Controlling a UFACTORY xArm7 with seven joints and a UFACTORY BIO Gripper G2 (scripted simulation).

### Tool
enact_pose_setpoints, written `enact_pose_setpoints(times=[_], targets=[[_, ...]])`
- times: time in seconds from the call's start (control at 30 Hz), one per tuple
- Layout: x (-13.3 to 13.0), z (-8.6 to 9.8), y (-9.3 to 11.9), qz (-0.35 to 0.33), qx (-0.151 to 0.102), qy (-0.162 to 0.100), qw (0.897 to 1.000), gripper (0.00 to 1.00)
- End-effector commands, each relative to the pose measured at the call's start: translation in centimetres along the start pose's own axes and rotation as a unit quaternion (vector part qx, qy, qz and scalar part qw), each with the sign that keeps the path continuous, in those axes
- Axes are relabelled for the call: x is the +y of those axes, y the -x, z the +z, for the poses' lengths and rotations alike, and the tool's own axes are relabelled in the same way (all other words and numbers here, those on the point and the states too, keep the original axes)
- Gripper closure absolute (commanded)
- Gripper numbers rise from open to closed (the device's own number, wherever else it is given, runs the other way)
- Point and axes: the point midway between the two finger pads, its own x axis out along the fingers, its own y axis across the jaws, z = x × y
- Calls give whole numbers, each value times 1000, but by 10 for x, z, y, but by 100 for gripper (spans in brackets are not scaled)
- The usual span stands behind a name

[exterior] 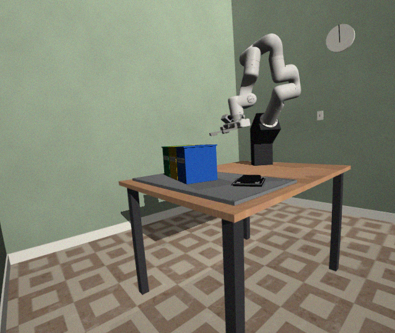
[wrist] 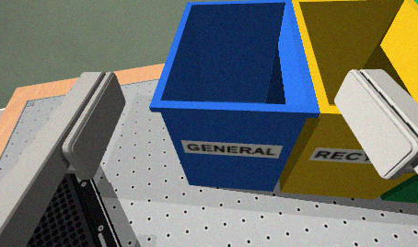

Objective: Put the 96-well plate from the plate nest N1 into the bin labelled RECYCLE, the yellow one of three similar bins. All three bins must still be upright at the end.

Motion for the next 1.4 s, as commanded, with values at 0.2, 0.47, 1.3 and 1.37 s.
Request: enact_pose_setpoints(times=[0.2, 0.47, 1.3, 1.37], targets=[[-19, 27, 5, 45, -38, 15, 998, 63], [-33, 49, 14, 82, -65, 36, 994, 63], [15, 35, 9, 245, -58, 46, 967, 63], [25, 32, 8, 277, -57, 48, 958, 63]])
